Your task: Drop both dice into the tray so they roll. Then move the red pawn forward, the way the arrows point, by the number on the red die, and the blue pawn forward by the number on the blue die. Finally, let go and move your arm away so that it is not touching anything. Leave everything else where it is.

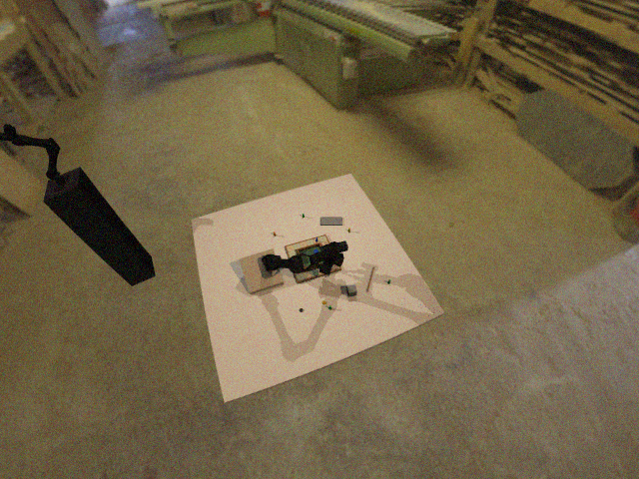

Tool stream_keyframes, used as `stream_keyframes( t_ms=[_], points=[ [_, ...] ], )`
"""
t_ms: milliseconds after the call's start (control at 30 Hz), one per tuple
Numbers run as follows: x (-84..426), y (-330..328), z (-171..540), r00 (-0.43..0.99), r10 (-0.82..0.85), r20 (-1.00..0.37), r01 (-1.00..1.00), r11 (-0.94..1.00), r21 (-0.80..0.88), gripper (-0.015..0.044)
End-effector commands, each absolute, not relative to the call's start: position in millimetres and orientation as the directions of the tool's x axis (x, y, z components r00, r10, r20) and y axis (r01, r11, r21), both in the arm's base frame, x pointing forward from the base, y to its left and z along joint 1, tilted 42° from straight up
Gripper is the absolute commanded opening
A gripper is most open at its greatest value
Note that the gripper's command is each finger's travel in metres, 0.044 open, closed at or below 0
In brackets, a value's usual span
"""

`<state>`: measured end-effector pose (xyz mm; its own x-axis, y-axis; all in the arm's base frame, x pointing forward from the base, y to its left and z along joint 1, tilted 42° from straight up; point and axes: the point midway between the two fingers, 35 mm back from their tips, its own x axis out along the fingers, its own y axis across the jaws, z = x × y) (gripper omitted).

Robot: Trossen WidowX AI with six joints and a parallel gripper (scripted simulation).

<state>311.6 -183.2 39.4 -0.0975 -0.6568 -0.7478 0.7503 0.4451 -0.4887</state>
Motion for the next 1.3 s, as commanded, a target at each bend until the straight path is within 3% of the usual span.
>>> stream_keyframes(
  t_ms=[0, 133, 700, 967, 1267],
  points=[
    [309, -187, 33, -0.104, -0.657, -0.746, 0.742, 0.448, -0.498, 0.0],
    [308, -190, 29, -0.104, -0.658, -0.746, 0.742, 0.448, -0.499, 0.0],
    [312, -181, 42, -0.099, -0.657, -0.748, 0.749, 0.445, -0.49, 0.044],
    [314, -156, 67, -0.104, -0.656, -0.748, 0.742, 0.45, -0.497, 0.044],
    [360, -60, -12, -0.095, -0.633, -0.768, 0.552, 0.609, -0.57, 0.0204]
  ],
)
